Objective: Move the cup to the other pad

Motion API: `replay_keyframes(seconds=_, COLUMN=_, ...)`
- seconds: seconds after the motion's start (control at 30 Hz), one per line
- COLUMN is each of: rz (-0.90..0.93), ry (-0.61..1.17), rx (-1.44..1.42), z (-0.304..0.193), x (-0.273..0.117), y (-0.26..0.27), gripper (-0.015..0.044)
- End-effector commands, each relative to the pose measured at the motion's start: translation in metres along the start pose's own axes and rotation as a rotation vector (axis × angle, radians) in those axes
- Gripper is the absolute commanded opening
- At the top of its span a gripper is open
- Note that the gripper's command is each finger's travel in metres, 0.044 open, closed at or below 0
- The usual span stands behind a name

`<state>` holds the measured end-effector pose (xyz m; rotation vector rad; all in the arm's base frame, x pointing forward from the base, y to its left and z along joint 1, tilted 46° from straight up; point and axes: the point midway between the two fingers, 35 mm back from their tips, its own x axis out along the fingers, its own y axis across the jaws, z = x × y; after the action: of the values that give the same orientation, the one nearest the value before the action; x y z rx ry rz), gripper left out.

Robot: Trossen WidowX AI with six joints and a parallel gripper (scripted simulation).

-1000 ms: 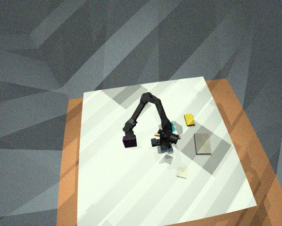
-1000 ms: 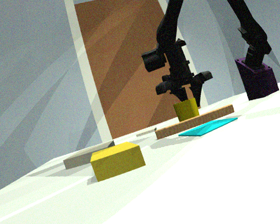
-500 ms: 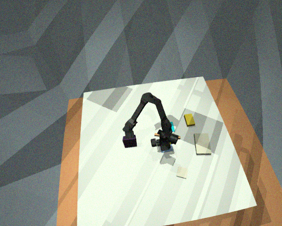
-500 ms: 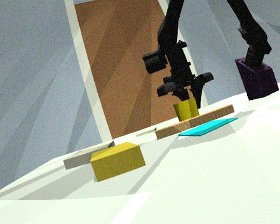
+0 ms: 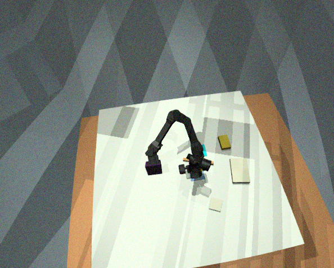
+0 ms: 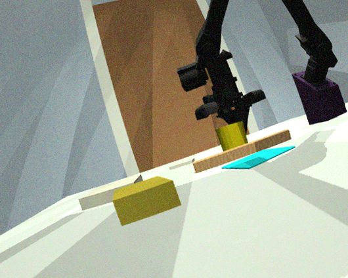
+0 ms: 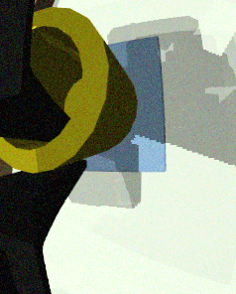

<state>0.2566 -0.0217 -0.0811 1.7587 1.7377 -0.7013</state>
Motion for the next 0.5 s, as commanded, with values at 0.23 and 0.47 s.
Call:
replay_keyframes(seconds=0.23, rz=0.0, ry=0.0, rx=0.002, z=0.001, x=-0.016, y=0.001, gripper=0.0)
replay_keyframes(seconds=0.47, rz=-0.001, ry=0.003, rx=0.006, z=0.001, x=-0.043, y=-0.002, gripper=0.0)
